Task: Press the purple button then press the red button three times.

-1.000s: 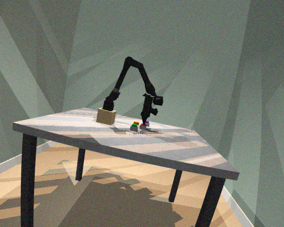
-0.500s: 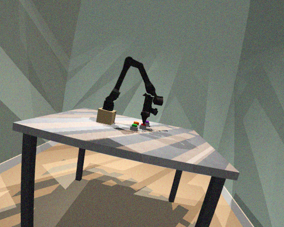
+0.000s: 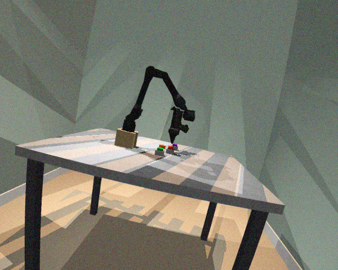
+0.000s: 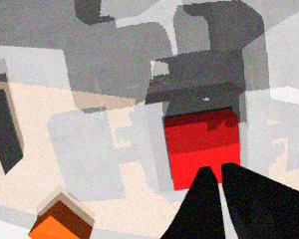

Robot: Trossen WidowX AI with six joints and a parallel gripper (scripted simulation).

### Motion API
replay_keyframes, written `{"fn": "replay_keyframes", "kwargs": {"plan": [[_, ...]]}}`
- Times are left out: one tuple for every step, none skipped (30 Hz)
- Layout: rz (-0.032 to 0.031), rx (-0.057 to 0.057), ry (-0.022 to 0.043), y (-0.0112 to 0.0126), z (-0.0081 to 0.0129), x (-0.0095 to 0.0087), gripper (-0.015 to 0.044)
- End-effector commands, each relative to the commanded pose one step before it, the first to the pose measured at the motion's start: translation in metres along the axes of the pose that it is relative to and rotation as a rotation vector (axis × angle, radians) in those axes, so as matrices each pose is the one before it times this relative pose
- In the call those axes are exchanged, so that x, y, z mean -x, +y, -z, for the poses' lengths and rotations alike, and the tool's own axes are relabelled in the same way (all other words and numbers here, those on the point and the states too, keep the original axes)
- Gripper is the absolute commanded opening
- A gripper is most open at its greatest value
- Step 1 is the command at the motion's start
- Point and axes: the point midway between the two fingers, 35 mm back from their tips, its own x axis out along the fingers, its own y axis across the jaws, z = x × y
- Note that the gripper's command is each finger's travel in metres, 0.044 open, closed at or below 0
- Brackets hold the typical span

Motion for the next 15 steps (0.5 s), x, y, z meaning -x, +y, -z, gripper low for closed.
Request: {"fn": "replay_keyframes", "kwargs": {"plan": [[-0.00325,0.0052,0.00504,0.00049,0.00071,-0.00761,0.0020],[0.00000,0.0000,0.00001,0.00000,-0.00001,-0.00163,0.0020],[0.00000,0.0000,0.00001,0.00000,0.00000,-0.00163,0.0020],[0.00000,0.0000,0.00001,0.00000,0.00001,-0.00163,0.0020],[0.00000,0.0000,0.00001,0.00000,0.00002,-0.00163,0.0020],[0.00000,0.0000,0.00001,-0.00001,0.00003,-0.00162,0.0020],[0.00000,0.0000,0.00001,-0.00001,0.00004,-0.00162,0.0020],[0.00000,0.0000,0.00002,-0.00001,0.00005,-0.00162,0.0020],[0.00000,0.0000,0.00002,-0.00001,0.00006,-0.00161,0.0020],[0.00000,0.0000,0.00002,-0.00002,0.00007,-0.00161,0.0020],[0.00000,0.0000,0.00002,-0.00002,0.00008,-0.00161,0.0020],[0.00000,0.0000,0.00002,-0.00002,0.00009,-0.00160,0.0020],[0.00000,0.0000,0.00002,-0.00002,0.00010,-0.00160,0.0020],[0.00000,0.0000,0.00002,-0.00002,0.00009,-0.00130,0.0020],[0.00000,0.0000,0.00001,-0.00001,0.00006,-0.00078,0.0020]]}}
